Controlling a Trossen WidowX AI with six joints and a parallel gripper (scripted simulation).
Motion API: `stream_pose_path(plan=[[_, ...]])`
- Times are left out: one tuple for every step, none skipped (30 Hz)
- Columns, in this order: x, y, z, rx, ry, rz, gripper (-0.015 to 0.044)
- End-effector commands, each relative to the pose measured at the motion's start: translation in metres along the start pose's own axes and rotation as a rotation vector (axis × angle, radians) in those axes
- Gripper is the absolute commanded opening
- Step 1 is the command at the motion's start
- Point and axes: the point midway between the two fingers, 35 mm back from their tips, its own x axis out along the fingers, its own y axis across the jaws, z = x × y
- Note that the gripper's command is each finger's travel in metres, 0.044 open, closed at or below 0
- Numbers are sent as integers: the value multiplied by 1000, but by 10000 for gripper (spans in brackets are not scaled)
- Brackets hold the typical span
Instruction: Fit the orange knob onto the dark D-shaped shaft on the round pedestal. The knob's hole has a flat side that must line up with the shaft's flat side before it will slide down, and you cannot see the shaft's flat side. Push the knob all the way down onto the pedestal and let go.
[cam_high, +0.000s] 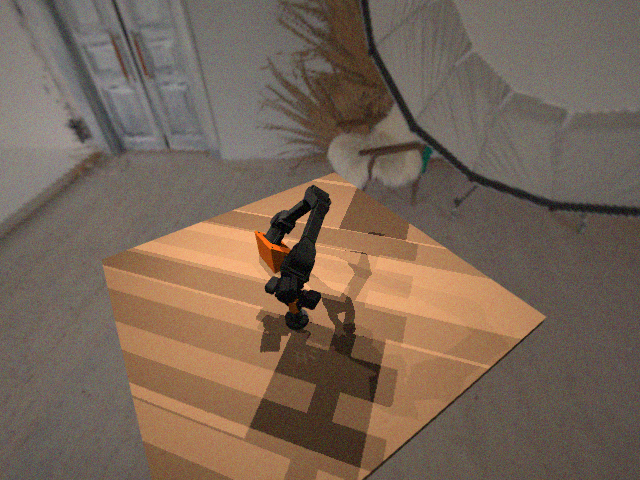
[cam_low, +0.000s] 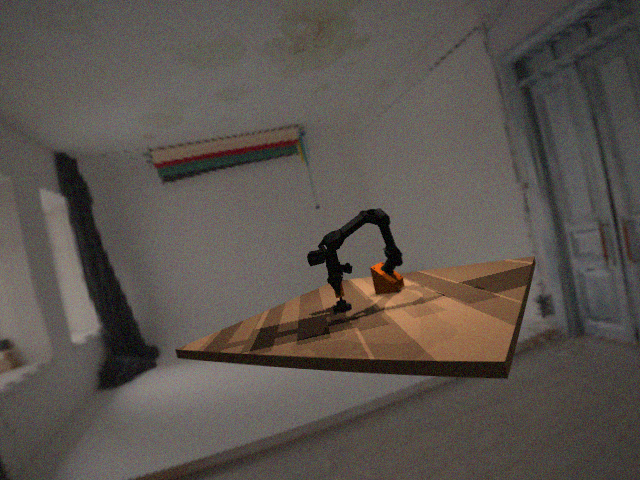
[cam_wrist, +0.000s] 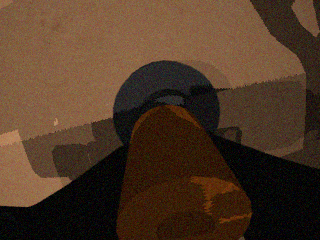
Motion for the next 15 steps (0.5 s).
stream_pose_path(plan=[[-3, -3, -1, -9, 8, -3, 0], [-3, -4, -1, -9, 8, -3, 0], [-3, -4, -1, -9, 8, -3, 0], [-3, -5, -1, -9, 8, -3, 0], [-3, -6, -1, -9, 8, -3, 0], [-3, -6, -1, -9, 8, -3, 0], [-3, -7, -2, -9, 8, -3, 0], [-3, -7, -2, -9, 8, -3, 0], [-3, -7, -2, -9, 8, -3, 0], [-3, -7, -2, -9, 8, -3, 0], [-3, -7, -2, -9, 8, -3, 0], [-3, -7, -2, -9, 8, -3, 0], [-2, -7, -3, -9, 8, -3, 0], [-2, -7, -3, -9, 8, -3, 0], [-2, -6, -3, -9, 8, -3, 0]])
